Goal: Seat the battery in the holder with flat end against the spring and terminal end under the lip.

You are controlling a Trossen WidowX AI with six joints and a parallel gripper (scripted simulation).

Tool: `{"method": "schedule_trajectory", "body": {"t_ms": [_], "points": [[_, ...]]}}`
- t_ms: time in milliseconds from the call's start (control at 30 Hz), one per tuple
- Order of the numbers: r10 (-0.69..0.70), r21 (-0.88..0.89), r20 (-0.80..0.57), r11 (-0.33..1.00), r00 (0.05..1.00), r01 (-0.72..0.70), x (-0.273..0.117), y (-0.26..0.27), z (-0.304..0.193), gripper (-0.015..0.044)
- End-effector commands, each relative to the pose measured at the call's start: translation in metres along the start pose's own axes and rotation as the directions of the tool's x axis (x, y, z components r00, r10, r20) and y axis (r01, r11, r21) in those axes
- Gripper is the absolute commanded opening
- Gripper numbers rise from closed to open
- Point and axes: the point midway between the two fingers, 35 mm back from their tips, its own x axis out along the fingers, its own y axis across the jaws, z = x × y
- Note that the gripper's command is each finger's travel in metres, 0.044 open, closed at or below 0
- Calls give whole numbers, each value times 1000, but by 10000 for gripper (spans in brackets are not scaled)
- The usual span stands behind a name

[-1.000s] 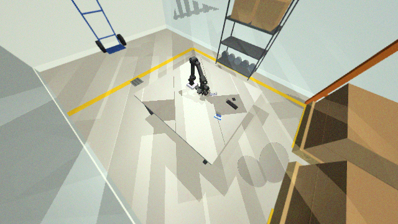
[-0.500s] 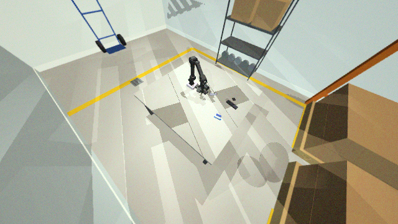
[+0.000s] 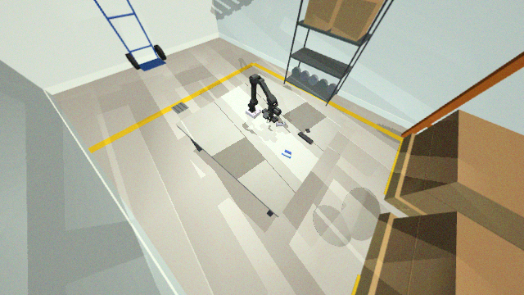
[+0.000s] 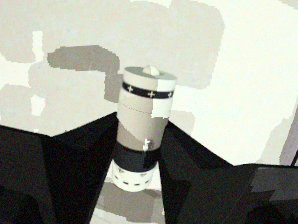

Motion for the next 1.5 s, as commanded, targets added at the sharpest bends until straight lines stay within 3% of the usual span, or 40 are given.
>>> {"method": "schedule_trajectory", "body": {"t_ms": [0,533,800,1233,1467], "points": [[7,98,-9,995,1000,-6,-8,20,-20,88],[4,547,-17,837,1000,6,-22,71,-112,88],[-4,557,-7,831,1000,7,-20,70,-112,88],[-137,550,180,835,974,16,16,66,-106,88],[-165,551,204,834,965,26,20,67,-106,88]]}}
